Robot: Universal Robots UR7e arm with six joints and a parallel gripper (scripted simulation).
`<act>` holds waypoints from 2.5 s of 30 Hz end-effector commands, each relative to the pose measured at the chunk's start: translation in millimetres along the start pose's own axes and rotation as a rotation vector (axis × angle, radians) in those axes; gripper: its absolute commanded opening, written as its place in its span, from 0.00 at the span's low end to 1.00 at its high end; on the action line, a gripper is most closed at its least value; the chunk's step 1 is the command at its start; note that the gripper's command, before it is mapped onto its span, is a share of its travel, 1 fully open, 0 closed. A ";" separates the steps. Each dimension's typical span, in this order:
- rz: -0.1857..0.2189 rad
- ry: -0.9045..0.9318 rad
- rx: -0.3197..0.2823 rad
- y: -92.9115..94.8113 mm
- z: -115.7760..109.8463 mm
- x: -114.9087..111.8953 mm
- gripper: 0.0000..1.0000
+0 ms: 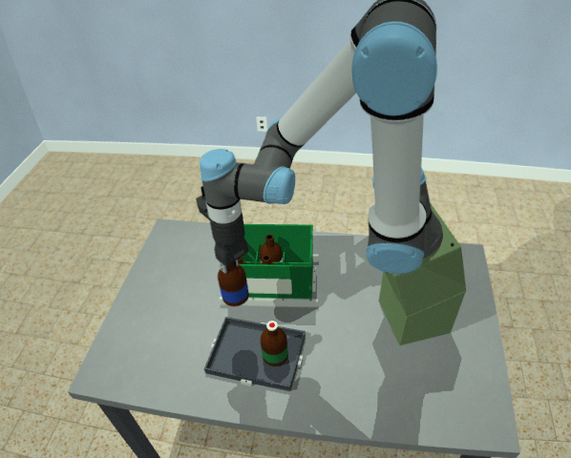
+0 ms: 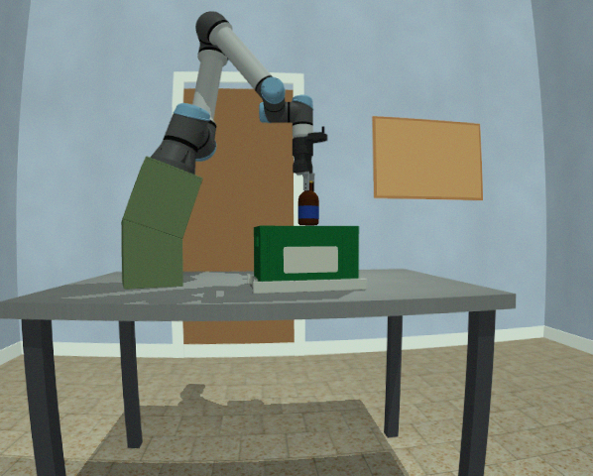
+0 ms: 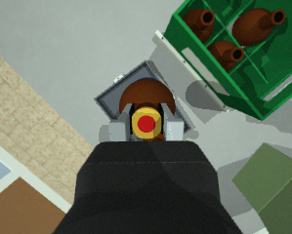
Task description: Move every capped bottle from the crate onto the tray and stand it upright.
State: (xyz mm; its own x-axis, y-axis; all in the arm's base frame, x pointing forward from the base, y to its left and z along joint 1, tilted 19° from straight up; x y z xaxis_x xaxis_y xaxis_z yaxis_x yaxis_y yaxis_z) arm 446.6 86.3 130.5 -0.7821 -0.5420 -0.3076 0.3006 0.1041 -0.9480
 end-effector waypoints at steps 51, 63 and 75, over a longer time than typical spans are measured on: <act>0.001 0.004 0.005 -0.6 -42.8 -35.8 0.00; 0.001 0.004 0.004 23.9 -41.7 -32.5 0.00; 0.000 0.004 0.004 37.2 -41.5 -32.4 0.00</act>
State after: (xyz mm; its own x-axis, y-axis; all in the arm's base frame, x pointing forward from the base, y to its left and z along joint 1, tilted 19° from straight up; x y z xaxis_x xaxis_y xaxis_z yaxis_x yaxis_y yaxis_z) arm 458.4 140.8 109.9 -0.7850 -0.5378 -0.3075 0.3020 0.1013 -0.9479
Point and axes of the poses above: the point where the finger pads meet when closed, its own y axis out along the fingers, its own x axis across the jaws, z = x × y, the point moved 1 cm from there along -y, back along the fingers, and after that the axes turned 14 degrees about y, right-handed, at the moved point
